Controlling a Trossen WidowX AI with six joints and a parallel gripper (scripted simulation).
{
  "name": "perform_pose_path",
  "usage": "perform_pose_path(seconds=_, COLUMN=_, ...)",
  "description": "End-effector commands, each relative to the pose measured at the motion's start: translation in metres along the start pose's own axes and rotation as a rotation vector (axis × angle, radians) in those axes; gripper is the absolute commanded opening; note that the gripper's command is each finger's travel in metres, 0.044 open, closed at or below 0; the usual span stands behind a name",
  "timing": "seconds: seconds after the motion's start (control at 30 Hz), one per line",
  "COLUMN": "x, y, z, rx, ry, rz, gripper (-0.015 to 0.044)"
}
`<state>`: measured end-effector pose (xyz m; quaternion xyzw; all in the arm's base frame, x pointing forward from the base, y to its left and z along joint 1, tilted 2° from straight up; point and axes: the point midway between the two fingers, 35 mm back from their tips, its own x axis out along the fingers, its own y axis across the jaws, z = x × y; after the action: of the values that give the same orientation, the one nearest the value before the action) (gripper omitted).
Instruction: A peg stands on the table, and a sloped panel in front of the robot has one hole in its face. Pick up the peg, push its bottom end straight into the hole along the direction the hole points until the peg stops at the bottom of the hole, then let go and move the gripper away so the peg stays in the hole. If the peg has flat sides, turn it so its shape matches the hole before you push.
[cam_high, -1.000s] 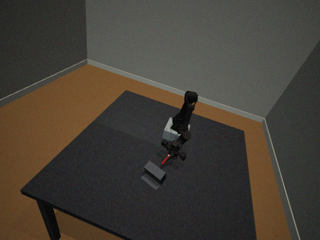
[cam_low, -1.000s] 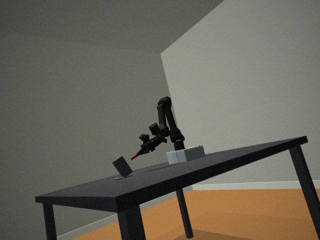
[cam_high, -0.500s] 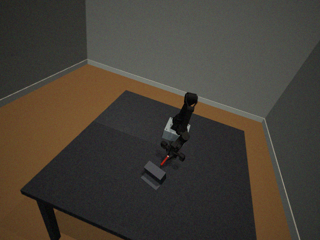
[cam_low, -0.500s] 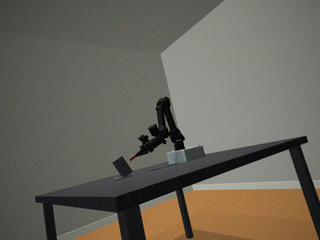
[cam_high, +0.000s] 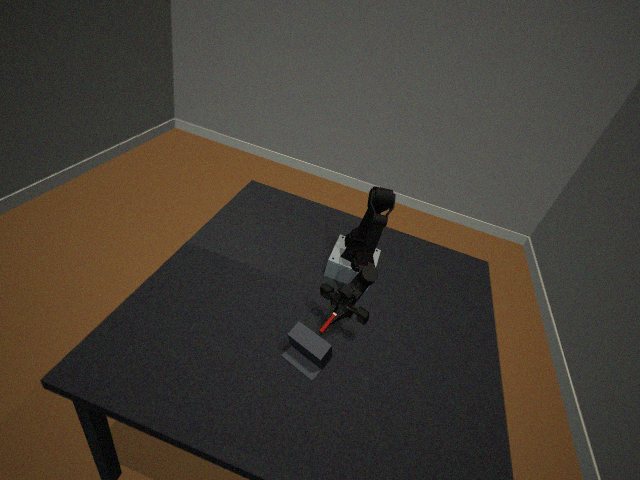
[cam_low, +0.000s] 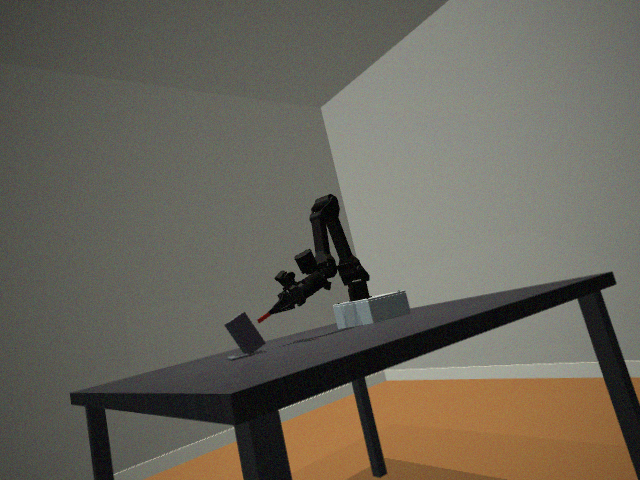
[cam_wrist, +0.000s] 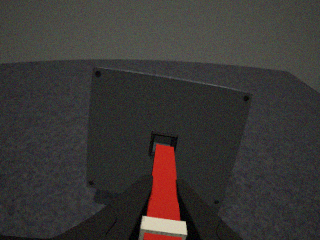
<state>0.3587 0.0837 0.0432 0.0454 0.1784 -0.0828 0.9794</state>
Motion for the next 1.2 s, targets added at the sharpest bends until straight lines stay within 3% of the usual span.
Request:
perform_pose_path(seconds=0.0, x=0.007, y=0.0, z=-0.002, rx=-0.01, ry=0.007, rz=0.001, gripper=0.0)
perform_pose_path(seconds=1.17, x=0.017, y=0.0, z=-0.002, rx=0.001, ry=-0.002, rz=-0.001, gripper=0.0)
